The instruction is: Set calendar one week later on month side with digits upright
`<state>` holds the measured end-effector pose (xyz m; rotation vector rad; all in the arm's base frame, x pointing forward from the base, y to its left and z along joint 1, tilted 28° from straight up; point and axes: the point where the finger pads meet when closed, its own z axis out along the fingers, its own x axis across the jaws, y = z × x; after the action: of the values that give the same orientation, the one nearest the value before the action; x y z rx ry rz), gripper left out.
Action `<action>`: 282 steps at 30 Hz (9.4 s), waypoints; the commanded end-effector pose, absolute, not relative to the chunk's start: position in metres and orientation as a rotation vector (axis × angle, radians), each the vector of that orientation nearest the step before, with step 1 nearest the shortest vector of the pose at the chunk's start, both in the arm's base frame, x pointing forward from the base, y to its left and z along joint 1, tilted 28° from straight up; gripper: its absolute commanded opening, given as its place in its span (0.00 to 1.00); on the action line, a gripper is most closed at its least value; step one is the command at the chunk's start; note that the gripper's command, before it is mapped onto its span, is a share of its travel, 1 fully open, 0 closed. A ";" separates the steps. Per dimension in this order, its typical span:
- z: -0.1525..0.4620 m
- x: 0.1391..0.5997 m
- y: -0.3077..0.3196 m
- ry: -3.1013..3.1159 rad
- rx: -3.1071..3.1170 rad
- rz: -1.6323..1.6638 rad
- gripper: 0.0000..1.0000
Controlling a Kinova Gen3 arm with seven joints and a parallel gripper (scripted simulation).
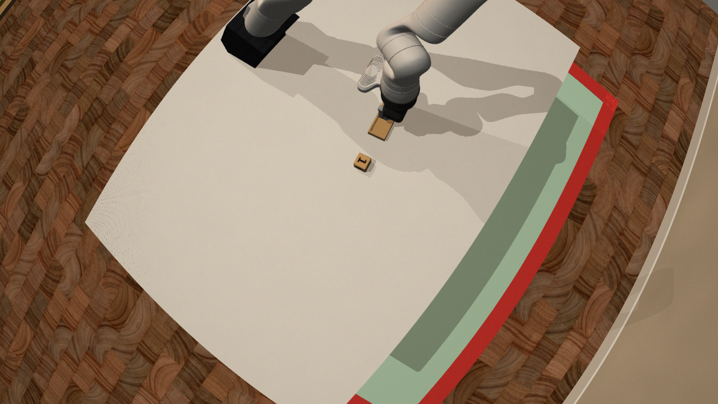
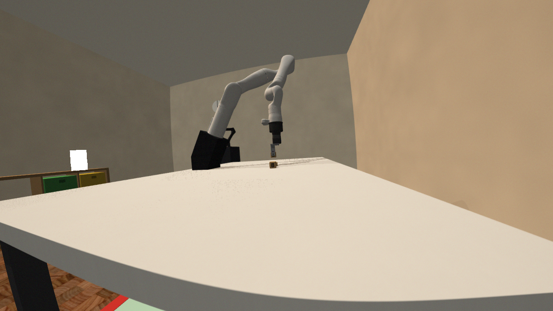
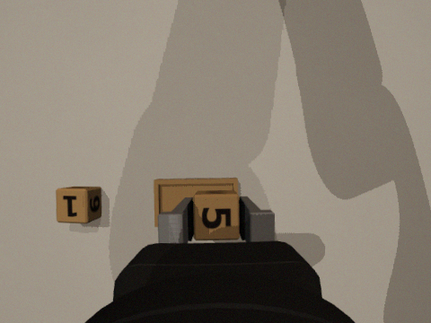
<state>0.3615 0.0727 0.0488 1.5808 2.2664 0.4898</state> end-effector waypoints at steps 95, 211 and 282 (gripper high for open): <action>0.027 0.372 0.073 2.265 1.583 0.486 0.57; 0.018 0.377 0.074 2.265 1.583 0.486 0.81; 0.098 0.336 0.067 2.265 1.583 0.486 1.00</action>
<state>0.3357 0.0665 0.0975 1.5830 2.2658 0.4845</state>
